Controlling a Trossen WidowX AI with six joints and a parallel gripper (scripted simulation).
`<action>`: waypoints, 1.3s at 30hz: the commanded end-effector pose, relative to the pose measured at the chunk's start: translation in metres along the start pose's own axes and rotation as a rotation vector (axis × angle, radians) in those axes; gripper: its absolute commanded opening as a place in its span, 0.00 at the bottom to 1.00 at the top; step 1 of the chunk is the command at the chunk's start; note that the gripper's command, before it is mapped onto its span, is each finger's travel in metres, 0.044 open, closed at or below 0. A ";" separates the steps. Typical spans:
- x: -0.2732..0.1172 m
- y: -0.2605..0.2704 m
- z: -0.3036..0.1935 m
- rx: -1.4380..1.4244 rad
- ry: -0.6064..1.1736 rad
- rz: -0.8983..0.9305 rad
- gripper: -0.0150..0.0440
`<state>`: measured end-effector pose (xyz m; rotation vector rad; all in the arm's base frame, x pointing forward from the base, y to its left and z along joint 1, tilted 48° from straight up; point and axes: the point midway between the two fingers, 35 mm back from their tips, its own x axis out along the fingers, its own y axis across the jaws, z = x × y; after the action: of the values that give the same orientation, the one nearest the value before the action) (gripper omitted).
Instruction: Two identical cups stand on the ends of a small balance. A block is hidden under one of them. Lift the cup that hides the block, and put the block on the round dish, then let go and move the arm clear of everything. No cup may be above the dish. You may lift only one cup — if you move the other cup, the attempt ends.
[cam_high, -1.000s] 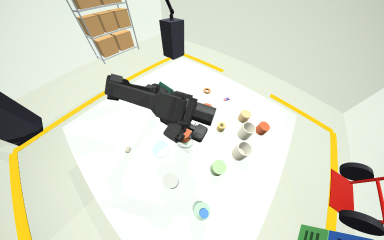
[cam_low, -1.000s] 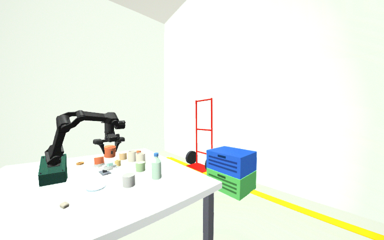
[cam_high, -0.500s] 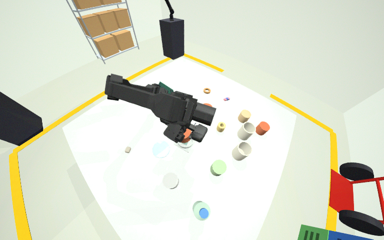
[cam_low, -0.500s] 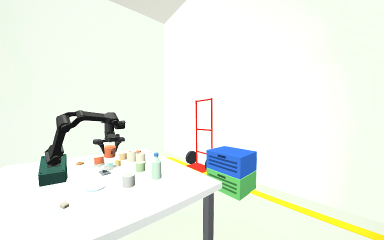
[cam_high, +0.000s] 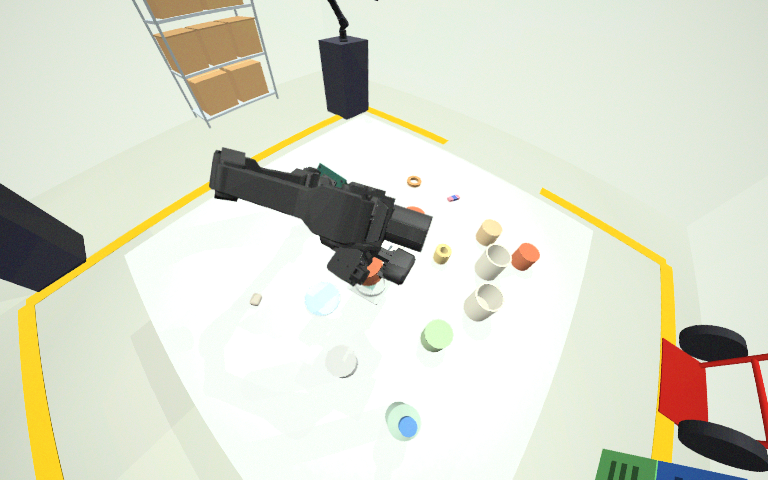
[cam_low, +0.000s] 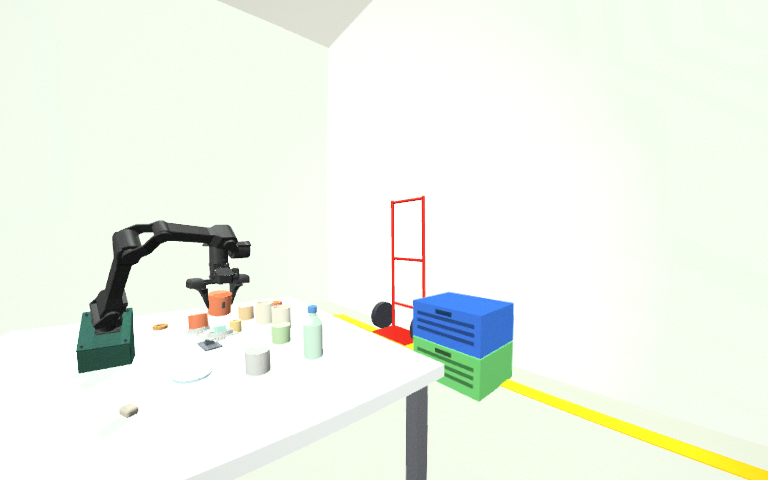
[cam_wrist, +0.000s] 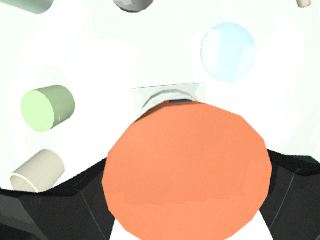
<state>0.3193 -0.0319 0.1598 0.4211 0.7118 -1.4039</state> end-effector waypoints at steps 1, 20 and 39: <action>0.000 0.000 0.000 -0.002 0.000 0.002 0.25; 0.000 0.000 0.001 -0.002 0.001 0.002 0.25; 0.047 -0.078 0.065 -0.017 0.097 0.020 0.25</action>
<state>0.2699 -0.1074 0.1813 0.4738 0.7889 -1.3855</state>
